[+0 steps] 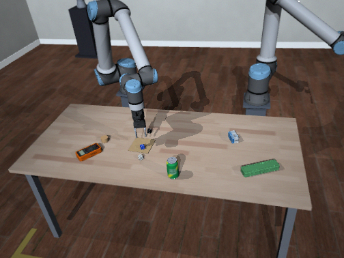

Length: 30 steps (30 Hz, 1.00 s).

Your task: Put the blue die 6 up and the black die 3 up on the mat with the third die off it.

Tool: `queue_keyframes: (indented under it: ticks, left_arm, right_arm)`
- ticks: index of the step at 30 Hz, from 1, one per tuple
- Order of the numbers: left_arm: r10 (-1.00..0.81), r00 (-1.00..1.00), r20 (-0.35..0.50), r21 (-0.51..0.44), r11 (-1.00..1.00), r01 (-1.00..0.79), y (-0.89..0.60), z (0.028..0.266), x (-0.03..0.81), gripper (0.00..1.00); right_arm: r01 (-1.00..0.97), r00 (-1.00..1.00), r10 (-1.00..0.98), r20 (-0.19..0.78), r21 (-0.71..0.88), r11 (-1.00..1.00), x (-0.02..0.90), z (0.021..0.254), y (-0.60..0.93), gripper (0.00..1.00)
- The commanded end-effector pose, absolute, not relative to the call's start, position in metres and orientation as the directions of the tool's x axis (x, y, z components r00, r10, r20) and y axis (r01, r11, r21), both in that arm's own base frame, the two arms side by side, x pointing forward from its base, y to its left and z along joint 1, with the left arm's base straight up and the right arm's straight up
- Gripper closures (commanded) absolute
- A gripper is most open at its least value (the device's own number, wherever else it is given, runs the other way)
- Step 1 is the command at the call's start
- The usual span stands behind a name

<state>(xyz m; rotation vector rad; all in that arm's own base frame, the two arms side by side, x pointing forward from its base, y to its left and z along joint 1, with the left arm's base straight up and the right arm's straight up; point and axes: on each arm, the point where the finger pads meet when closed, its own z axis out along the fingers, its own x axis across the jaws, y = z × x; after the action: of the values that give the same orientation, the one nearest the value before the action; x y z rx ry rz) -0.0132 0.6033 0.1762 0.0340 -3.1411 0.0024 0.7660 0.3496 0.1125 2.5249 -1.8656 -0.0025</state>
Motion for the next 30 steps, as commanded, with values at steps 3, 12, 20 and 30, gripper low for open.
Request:
queue_keyframes:
  ticks: [3,12,20,30]
  left_arm:
    - [-0.022,-1.000,0.000,0.000,1.000,-0.022,0.604,0.177,-0.013,0.00]
    - [-0.022,-1.000,0.000,0.000,1.000,-0.022,0.604,0.177,-0.013,0.00]
    - [-0.022,-1.000,0.000,0.000,1.000,-0.022,0.604,0.177,-0.013,0.00]
    - [-0.022,-1.000,0.000,0.000,1.000,-0.022,0.604,0.177,-0.013,0.00]
  right_arm:
    - [-0.986,0.166,-0.986,0.000,0.000,-0.166,0.758,0.114,0.350,0.00]
    - [-0.998,-0.069,-0.998,0.000,0.000,0.069,0.742,0.113,0.349,0.00]
    - [-0.963,-0.270,-0.963,0.000,0.000,0.270,0.727,0.112,0.347,0.00]
    - [-0.864,-0.503,-0.864,0.000,0.000,0.503,0.706,0.111,0.345,0.00]
